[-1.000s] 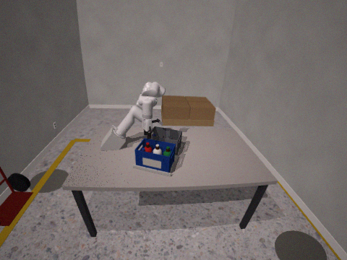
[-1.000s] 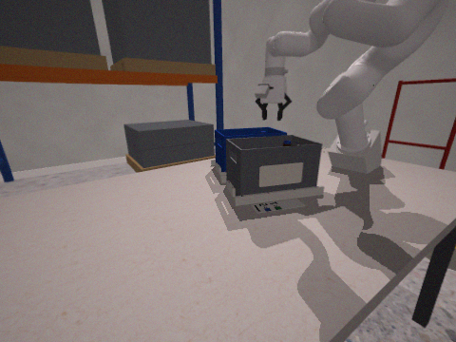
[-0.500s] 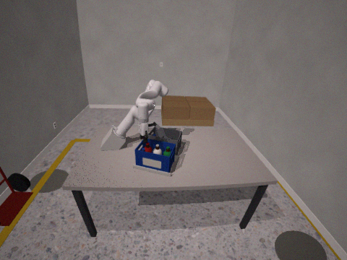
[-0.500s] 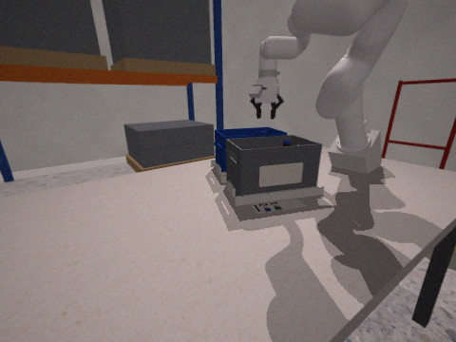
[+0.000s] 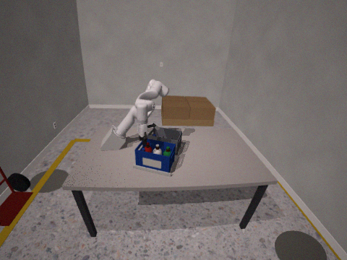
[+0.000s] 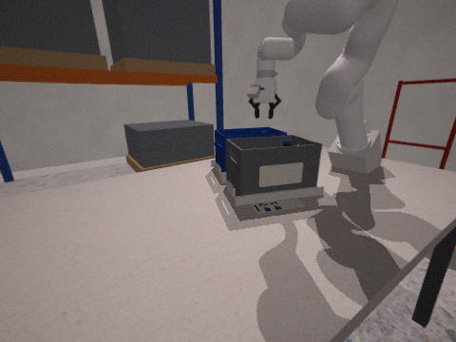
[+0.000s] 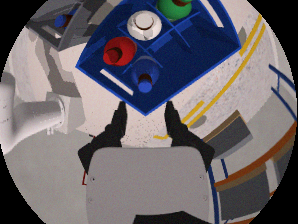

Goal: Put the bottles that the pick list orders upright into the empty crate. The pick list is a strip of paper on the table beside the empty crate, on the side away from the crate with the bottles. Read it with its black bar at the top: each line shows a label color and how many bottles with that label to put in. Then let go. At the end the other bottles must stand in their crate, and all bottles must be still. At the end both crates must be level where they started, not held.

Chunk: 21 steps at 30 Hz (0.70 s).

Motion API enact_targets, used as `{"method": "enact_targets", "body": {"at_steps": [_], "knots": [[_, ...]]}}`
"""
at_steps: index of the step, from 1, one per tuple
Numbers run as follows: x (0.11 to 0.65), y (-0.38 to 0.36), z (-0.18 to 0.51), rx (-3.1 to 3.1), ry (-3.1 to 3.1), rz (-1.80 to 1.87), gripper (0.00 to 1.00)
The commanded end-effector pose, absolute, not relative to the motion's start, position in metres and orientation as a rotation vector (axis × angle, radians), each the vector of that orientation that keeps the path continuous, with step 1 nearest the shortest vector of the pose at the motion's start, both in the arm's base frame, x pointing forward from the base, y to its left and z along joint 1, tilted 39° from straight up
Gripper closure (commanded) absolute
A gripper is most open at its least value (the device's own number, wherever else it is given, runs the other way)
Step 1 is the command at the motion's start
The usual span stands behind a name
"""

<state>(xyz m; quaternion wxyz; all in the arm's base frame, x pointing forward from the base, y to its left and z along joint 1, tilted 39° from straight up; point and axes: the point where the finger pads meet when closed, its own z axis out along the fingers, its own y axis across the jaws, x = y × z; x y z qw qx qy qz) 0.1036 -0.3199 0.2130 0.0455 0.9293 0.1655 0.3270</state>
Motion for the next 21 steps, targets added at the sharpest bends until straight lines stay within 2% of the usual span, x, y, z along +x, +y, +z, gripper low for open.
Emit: {"method": "enact_targets", "body": {"at_steps": [1,21], "knots": [[0.104,-0.321,0.213,2.836,0.505,0.997,0.35],[0.119,-0.320,0.194,2.836,0.505,0.997,0.35]]}}
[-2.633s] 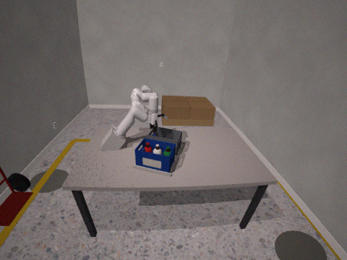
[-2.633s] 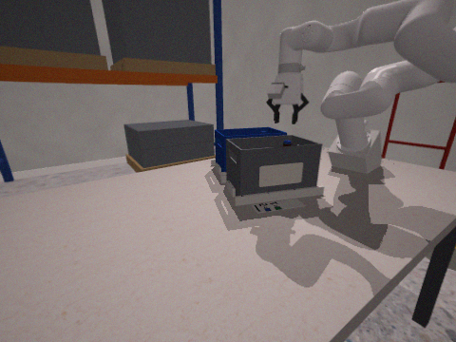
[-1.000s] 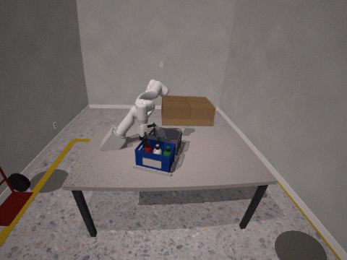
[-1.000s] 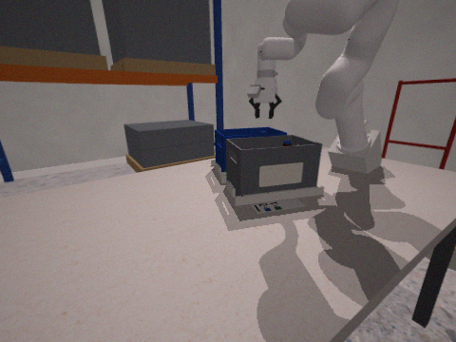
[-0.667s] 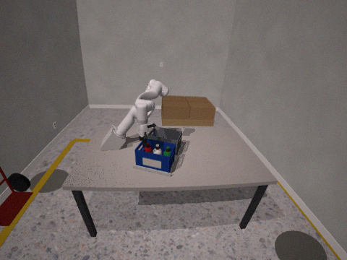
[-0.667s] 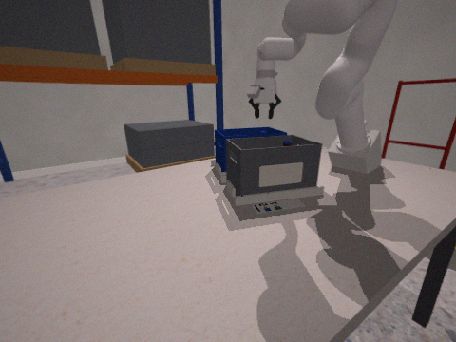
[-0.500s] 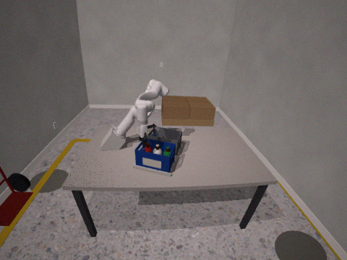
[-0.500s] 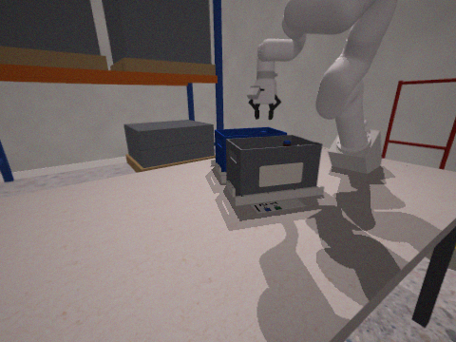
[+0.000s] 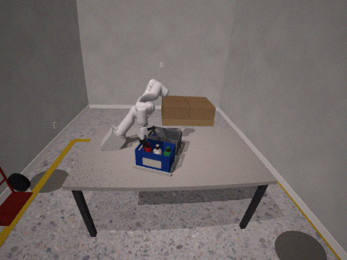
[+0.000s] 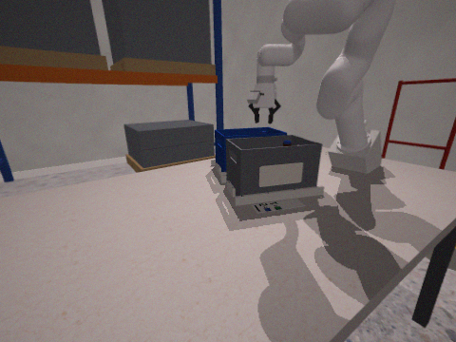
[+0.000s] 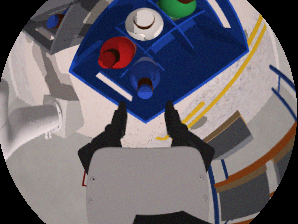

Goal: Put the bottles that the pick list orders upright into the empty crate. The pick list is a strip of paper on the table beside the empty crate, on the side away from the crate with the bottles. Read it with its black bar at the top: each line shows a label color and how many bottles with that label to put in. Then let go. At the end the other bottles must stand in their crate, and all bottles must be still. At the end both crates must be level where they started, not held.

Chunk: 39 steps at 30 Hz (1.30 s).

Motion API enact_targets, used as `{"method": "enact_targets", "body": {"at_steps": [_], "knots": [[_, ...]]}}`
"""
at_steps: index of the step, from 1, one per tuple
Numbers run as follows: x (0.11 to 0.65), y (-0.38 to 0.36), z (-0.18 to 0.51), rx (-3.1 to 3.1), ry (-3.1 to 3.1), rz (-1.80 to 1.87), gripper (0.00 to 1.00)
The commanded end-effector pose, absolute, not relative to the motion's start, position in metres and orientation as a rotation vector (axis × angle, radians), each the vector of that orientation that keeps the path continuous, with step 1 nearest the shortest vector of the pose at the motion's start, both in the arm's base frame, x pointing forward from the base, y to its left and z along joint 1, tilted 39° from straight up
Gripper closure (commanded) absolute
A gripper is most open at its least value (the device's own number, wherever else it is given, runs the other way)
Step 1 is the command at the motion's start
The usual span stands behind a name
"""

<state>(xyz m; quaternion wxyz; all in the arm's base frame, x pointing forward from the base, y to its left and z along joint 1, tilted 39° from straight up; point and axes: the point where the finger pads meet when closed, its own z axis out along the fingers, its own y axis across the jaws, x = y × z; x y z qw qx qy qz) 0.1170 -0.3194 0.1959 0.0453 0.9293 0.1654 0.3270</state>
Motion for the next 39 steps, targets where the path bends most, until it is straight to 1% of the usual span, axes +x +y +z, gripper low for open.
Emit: {"method": "enact_targets", "body": {"at_steps": [1,39], "knots": [[0.120,-0.320,0.193,2.836,0.505,0.997,0.35],[0.148,-0.319,0.158,2.836,0.505,0.997,0.35]]}}
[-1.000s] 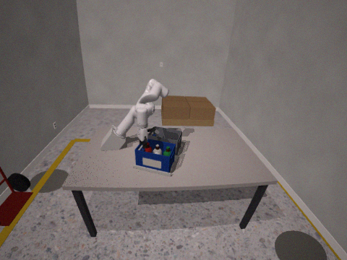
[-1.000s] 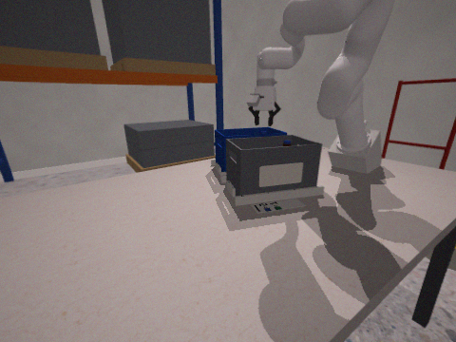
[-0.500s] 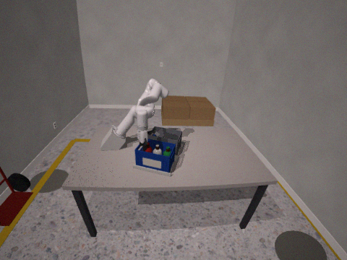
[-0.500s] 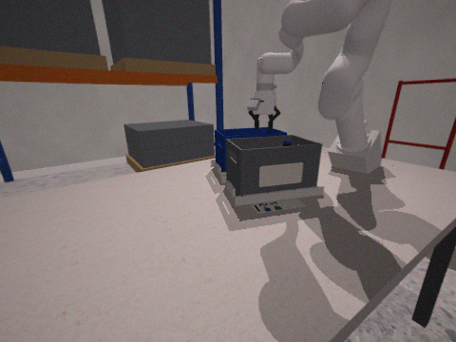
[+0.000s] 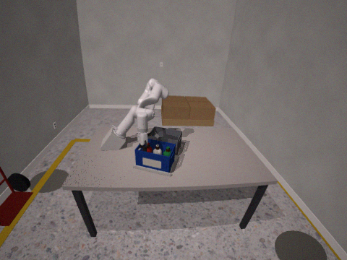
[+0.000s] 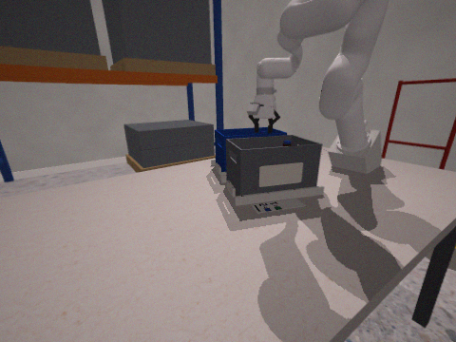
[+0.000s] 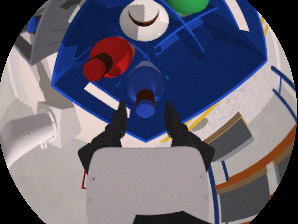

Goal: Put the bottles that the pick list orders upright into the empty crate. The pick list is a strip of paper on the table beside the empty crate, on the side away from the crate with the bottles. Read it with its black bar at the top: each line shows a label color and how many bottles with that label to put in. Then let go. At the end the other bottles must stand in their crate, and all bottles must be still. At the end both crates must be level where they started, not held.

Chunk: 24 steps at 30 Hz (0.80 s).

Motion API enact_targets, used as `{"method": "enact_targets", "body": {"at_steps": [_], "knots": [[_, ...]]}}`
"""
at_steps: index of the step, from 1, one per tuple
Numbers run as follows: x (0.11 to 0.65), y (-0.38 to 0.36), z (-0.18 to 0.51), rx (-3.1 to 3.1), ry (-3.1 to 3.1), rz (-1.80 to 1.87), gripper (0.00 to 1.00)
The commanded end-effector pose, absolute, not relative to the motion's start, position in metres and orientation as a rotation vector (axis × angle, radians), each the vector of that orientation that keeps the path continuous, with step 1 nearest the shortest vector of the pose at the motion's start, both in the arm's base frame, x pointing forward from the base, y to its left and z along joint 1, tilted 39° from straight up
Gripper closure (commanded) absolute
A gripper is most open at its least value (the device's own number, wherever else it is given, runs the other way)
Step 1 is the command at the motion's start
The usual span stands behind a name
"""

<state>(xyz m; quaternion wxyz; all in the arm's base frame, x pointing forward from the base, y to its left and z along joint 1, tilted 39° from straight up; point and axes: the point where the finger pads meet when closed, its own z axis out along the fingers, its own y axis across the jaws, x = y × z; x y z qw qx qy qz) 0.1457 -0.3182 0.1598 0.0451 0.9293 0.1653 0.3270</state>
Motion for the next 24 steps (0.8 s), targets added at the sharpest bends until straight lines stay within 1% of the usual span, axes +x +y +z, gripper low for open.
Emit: {"method": "enact_targets", "body": {"at_steps": [1,24], "knots": [[0.1488,-0.3191,0.1567,2.836,0.505,0.997,0.35],[0.1567,-0.3188,0.1467,2.836,0.505,0.998,0.35]]}}
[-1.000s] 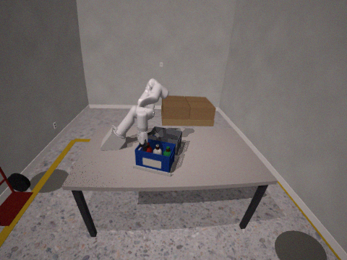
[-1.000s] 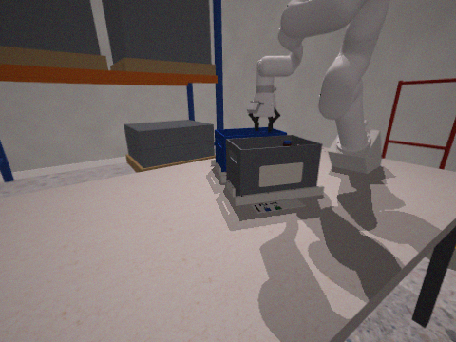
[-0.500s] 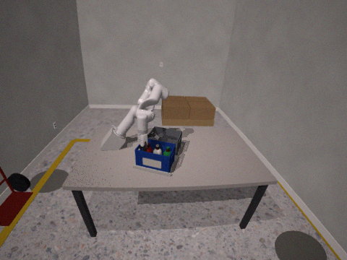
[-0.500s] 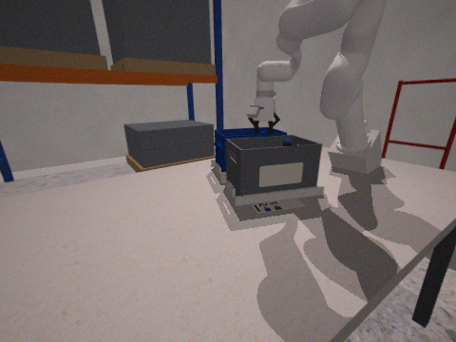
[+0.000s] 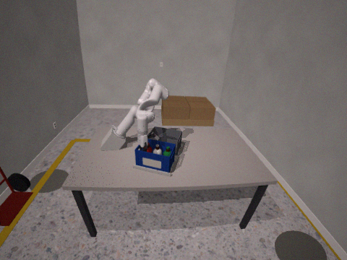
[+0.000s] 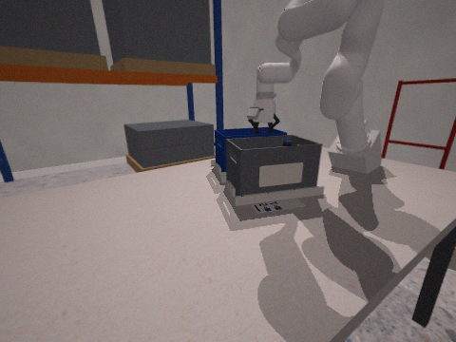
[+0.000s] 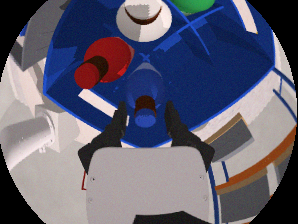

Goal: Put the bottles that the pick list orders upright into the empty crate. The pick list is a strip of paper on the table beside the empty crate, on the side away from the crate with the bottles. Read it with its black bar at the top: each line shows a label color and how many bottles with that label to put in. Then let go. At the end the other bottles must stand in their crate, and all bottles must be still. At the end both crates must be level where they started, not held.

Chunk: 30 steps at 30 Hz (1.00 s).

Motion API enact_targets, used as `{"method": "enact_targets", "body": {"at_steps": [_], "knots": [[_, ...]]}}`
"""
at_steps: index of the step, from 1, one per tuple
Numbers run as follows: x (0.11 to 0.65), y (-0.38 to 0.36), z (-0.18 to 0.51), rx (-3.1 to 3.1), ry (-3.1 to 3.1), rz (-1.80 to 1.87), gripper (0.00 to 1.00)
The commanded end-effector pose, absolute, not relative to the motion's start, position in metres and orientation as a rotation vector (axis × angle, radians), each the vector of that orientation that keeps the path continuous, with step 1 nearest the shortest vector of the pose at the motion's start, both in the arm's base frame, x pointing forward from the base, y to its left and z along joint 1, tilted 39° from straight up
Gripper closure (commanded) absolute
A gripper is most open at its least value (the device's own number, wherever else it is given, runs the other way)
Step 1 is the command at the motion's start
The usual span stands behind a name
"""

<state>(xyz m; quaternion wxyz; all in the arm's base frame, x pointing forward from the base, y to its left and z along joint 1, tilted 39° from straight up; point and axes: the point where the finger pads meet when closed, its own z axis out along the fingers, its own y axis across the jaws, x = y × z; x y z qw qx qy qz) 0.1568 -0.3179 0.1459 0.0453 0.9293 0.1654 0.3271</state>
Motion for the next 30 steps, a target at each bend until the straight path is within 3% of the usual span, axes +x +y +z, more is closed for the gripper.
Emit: {"method": "enact_targets", "body": {"at_steps": [1,2,3,30], "knots": [[0.1567,-0.3188,0.1467,2.836,0.505,0.998,0.35],[0.1567,-0.3188,0.1467,2.836,0.505,0.998,0.35],[0.1546,-0.3189,0.1493,2.836,0.505,0.997,1.00],[0.1546,-0.3189,0.1493,2.836,0.505,0.998,1.00]]}}
